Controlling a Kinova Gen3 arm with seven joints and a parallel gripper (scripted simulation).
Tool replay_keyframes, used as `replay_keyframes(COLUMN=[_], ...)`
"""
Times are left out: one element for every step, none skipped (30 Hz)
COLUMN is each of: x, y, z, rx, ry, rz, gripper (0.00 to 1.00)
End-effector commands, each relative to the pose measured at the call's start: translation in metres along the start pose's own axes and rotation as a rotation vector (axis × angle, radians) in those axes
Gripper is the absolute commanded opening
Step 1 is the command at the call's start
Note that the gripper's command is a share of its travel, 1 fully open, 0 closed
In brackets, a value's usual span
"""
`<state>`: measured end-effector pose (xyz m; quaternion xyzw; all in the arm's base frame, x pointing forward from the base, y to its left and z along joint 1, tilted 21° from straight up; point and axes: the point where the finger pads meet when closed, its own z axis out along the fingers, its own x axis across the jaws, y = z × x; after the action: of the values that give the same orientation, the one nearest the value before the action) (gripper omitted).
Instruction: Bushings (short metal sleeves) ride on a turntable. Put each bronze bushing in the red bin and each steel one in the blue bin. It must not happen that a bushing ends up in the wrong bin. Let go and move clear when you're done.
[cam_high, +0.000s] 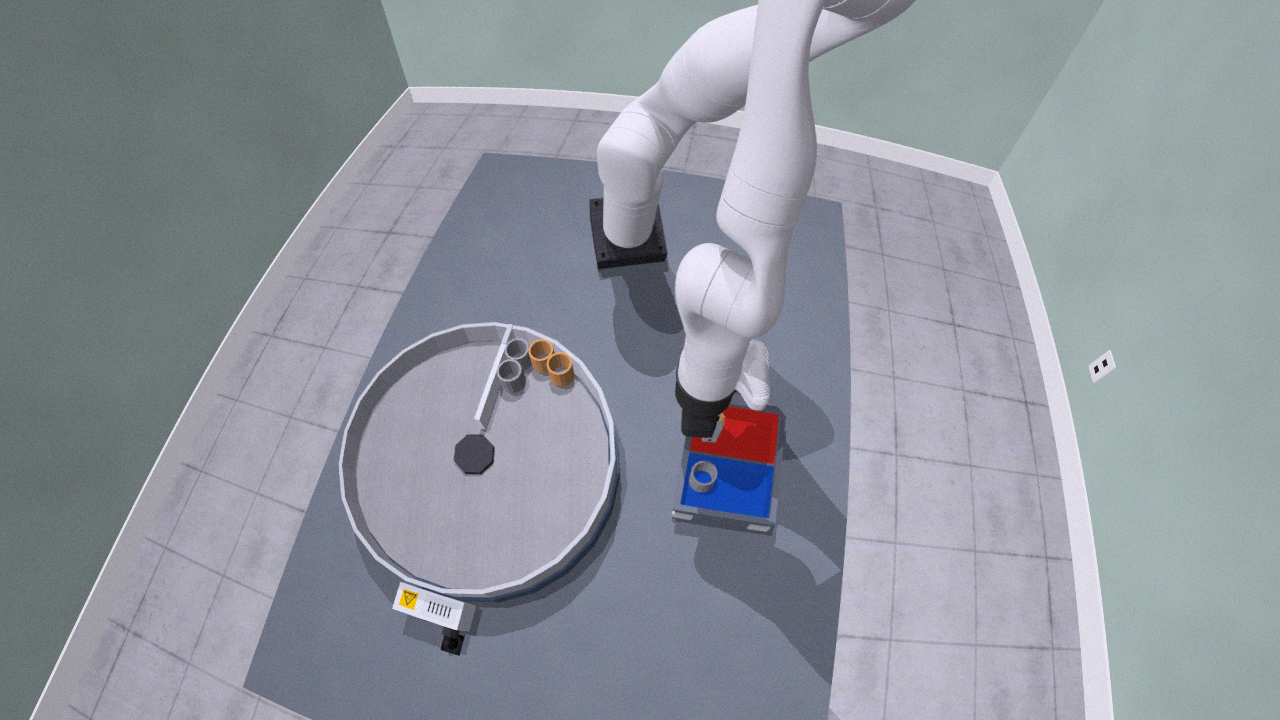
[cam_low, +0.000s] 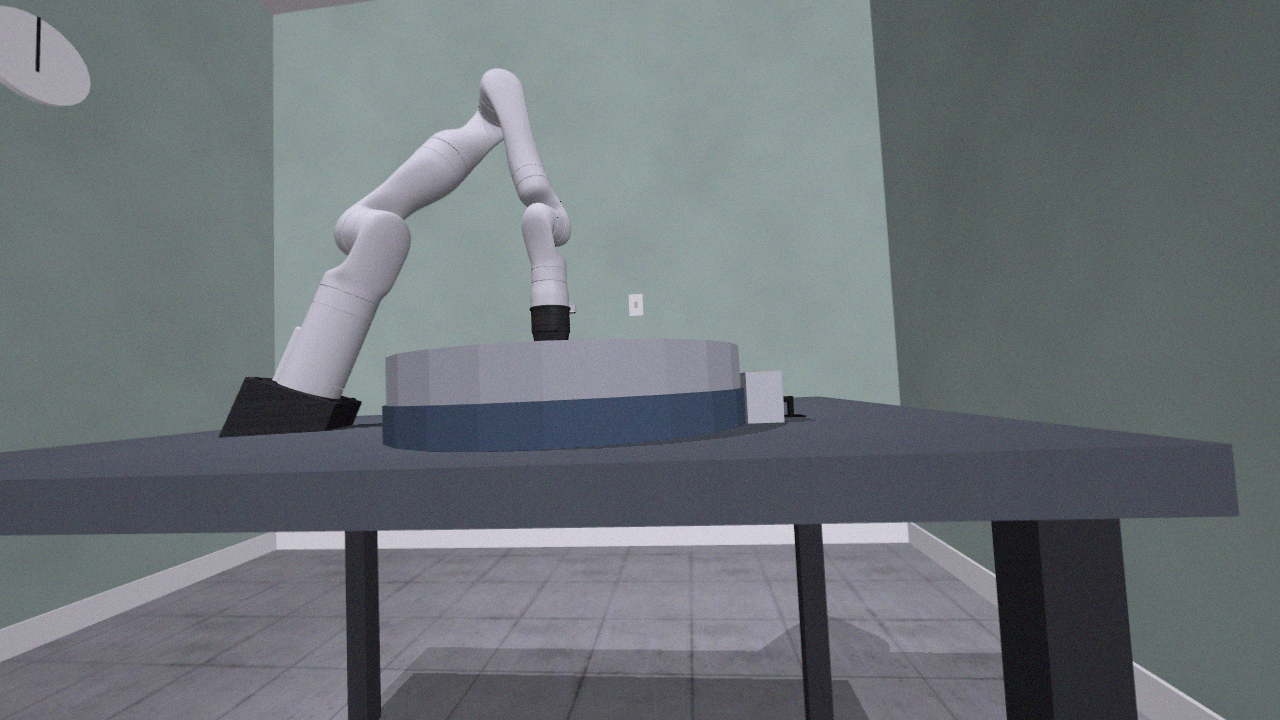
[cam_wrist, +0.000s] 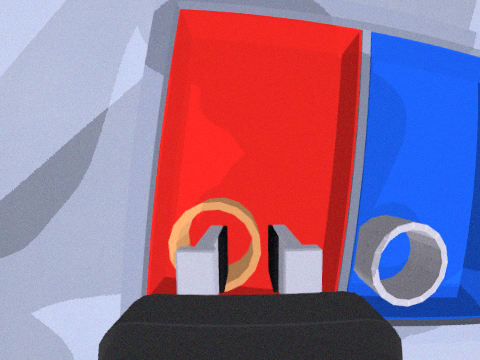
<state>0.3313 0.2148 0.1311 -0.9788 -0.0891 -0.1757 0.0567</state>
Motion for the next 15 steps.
replay_keyframes(x=[-0.0005,-0.0005,-0.0005,-0.0005,-0.0005,-0.0005,-0.0005,-0.0005,-0.0005,-0.0005,-0.0005,-0.0005,-0.0005,-0.0005,-0.0005], y=[-0.0035,-0.0035,-0.0035,-0.0035,-0.0035,-0.0035,-0.0035,-0.0035,-0.0035,-0.0035,-0.0032,-0.0032,-0.0033,-0.0033,-0.0033], z=[-0.0019,-0.0019,-0.0019,-0.0019,-0.0019,-0.0019,-0.0019,-0.0019,-0.0019,-0.0019,-0.0024,-0.003,-0.0036,-0.0043,-0.0049], rx=[0.006,0.006,0.006,0.006,0.006,0.006,0.006,0.006,0.006,0.006,0.006,0.006,0.006,0.006,0.006], ry=[0.002,0.002,0.002,0.002,0.002,0.002,0.002,0.002,0.002,0.002,0.001,0.001,0.002,0.002,0.002], rz=[-0.006,-0.006,-0.006,-0.006,-0.006,-0.006,-0.006,-0.006,-0.006,-0.006,-0.005,-0.005,-0.005,-0.005,-0.005], gripper=[0.47,0.47,0.47,0.47,0.47,0.47,0.47,0.47,0.47,0.47,0.47,0.47,0.47,0.47,0.47])
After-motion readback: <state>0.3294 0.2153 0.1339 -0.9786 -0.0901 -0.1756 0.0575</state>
